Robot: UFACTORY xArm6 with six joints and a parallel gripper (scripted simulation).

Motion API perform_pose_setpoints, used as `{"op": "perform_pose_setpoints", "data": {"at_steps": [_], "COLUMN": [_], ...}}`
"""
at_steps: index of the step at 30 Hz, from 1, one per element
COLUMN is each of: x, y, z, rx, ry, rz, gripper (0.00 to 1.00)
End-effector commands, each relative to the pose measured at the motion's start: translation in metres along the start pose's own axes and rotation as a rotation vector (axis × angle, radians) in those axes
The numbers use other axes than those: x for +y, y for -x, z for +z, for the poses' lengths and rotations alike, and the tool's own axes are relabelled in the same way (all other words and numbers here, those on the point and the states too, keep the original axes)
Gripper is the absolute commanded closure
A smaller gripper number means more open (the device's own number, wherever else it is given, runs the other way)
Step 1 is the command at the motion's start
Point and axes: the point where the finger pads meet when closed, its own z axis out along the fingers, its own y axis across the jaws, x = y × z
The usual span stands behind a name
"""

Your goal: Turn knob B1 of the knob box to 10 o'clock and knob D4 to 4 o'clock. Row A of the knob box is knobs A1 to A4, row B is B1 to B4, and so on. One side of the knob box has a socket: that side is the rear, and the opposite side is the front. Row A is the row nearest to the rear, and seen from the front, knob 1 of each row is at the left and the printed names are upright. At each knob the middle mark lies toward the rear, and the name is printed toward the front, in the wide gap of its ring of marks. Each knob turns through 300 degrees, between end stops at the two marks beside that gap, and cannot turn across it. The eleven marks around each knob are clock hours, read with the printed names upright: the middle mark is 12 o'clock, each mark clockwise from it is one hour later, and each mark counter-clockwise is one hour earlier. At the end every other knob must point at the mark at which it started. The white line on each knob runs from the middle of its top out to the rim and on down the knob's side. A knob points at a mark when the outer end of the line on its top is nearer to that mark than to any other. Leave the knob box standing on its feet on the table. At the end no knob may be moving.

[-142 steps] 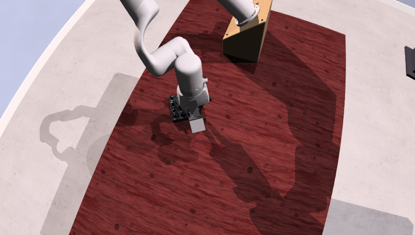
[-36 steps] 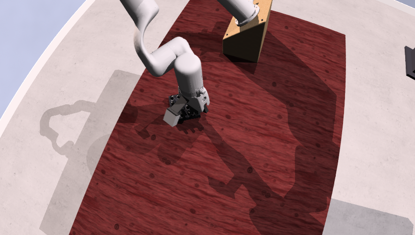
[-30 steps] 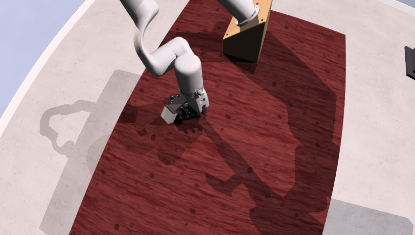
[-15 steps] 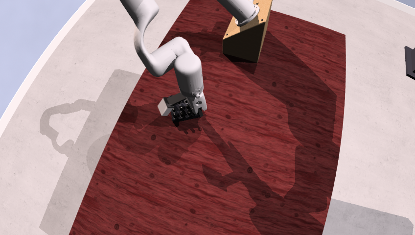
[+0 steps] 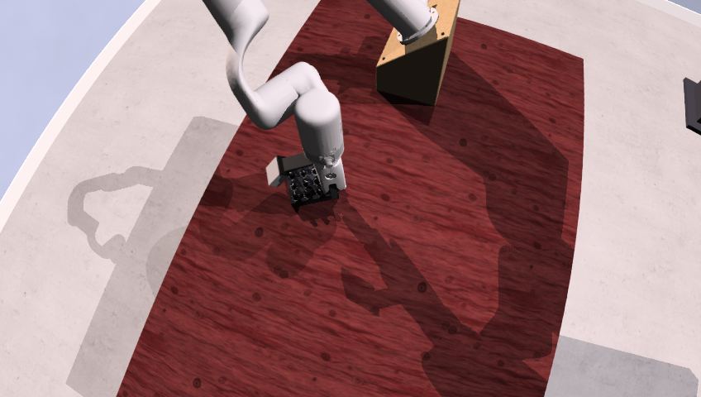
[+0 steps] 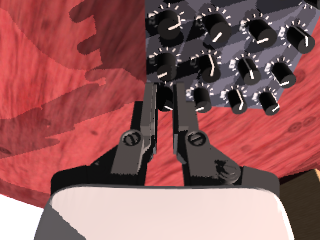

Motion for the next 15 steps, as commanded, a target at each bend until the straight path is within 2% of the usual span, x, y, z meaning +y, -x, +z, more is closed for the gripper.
{"op": "perform_pose_setpoints", "data": {"at_steps": [1, 15], "x": [-0.001, -0.001], "y": [-0.0007, -0.0007], "z": [-0.001, -0.001], "rx": [0.002, 0.002], "ry": [-0.003, -0.003], "rz": [0.037, 0.091], "gripper": [0.92, 0.92]}}
